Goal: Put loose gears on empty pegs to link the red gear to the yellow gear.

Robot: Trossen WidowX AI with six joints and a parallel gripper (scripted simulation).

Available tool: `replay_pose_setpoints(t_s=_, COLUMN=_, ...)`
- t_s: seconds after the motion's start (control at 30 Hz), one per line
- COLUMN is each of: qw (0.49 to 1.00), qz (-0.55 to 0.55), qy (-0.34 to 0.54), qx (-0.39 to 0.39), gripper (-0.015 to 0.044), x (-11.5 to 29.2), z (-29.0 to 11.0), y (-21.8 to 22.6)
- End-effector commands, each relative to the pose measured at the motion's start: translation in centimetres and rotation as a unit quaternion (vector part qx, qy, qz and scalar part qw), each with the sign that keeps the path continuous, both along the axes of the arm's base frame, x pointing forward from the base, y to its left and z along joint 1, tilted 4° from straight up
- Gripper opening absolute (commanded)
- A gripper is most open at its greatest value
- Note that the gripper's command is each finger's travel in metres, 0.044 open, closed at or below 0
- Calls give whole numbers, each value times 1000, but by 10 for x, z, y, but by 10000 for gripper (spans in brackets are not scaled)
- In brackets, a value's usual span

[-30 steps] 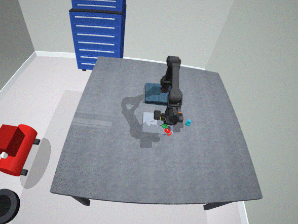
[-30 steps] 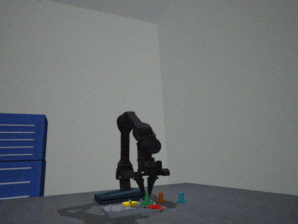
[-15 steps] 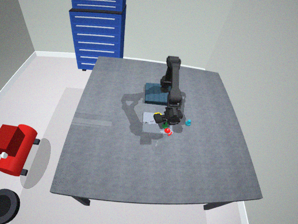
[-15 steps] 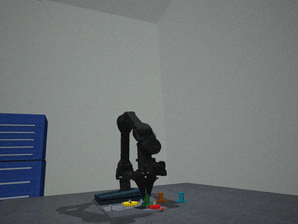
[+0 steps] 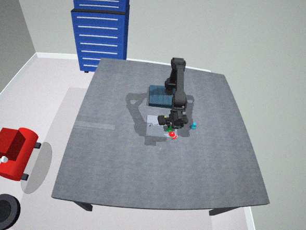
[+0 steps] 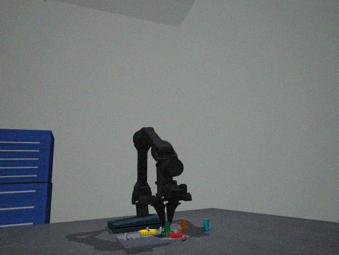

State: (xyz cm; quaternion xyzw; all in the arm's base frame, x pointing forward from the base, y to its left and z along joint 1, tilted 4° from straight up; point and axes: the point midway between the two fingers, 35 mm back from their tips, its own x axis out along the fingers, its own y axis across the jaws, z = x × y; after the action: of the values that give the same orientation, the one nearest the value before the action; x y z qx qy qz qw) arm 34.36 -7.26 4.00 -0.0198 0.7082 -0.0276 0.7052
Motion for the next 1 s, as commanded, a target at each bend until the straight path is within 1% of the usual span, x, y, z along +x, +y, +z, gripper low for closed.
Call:
replay_pose_setpoints(t_s=0.0, qw=998, qz=-59, qy=-4, qx=-1, gripper=0, x=-1, z=-1, y=0)
replay_pose_setpoints(t_s=0.23, qw=989, qz=-145, qy=-10, qx=-2, gripper=0, x=0, z=-2, y=-1)
replay_pose_setpoints(t_s=0.37, qw=991, qz=-136, qy=-9, qx=-2, gripper=0, x=0, z=-3, y=-1)
replay_pose_setpoints(t_s=0.57, qw=996, qz=-85, qy=-5, qx=-1, gripper=0, x=0, z=-4, y=0)
replay_pose_setpoints(t_s=0.97, qw=997, qz=77, qy=6, qx=-1, gripper=0, x=-1, z=-4, y=-1)
